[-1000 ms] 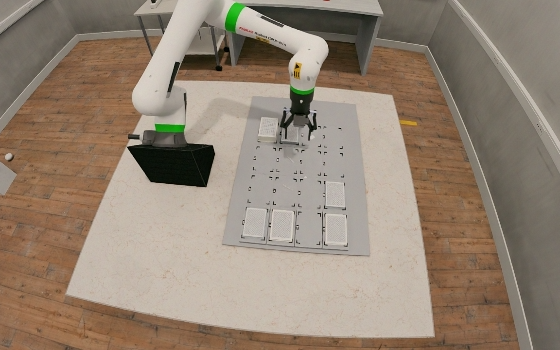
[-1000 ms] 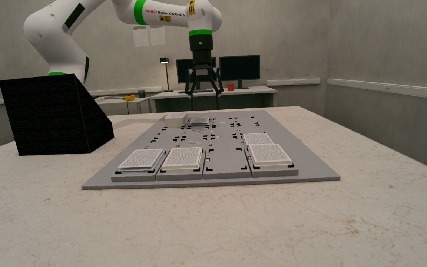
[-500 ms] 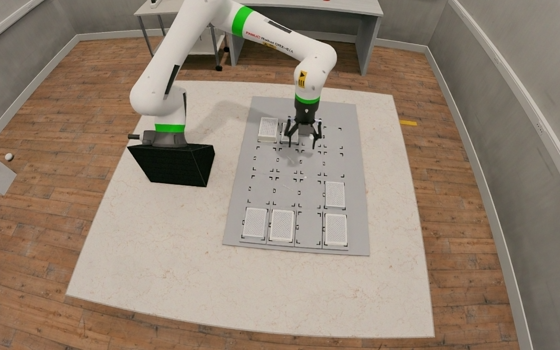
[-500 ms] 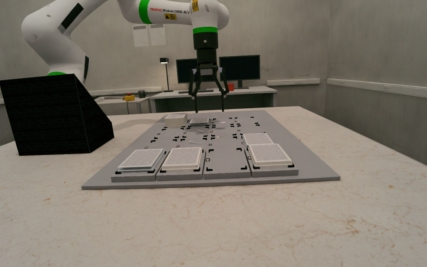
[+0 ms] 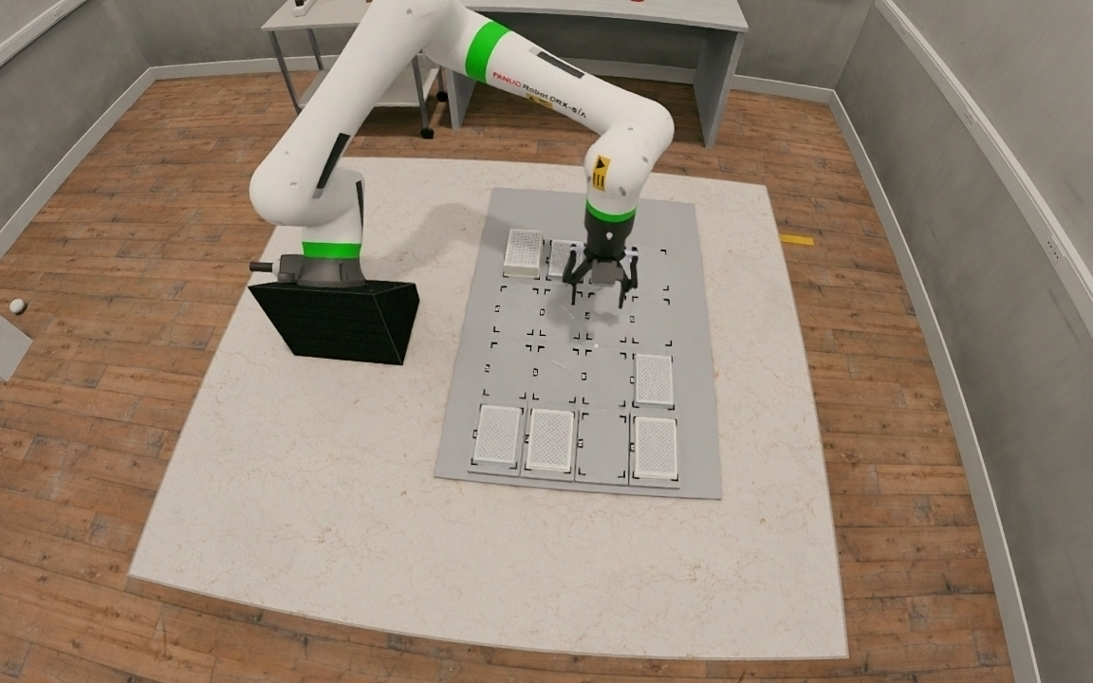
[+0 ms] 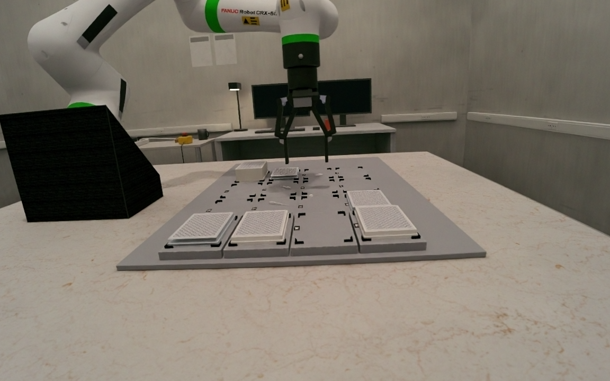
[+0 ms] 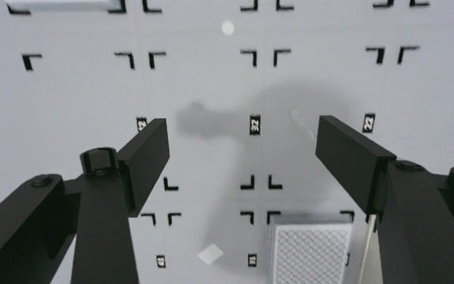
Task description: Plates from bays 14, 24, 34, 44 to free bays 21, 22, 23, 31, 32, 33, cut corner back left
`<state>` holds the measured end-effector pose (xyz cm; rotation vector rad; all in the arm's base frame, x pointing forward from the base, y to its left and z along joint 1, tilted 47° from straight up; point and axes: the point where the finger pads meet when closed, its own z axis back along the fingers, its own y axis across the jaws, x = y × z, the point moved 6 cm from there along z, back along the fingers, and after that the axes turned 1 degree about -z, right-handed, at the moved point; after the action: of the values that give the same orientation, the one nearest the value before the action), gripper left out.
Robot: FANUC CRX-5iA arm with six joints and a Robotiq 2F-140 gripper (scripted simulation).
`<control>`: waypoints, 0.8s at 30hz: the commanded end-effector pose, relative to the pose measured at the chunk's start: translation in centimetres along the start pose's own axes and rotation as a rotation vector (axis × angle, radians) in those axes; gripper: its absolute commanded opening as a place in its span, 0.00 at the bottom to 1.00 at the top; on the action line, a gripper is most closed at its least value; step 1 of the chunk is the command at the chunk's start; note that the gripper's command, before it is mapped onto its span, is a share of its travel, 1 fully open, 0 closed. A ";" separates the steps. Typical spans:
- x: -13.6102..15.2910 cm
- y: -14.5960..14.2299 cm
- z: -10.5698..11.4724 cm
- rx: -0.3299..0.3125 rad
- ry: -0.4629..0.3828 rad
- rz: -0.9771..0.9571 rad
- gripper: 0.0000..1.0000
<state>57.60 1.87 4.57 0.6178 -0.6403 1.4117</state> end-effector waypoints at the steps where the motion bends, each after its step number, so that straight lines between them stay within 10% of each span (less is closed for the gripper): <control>1: -1.5 -0.7 0.1 -0.001 0.001 0.001 0.70; 24: -8.4 -3.9 0.1 -0.001 0.001 0.001 0.70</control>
<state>60.71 -3.71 -1.16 0.6177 -0.6402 1.4113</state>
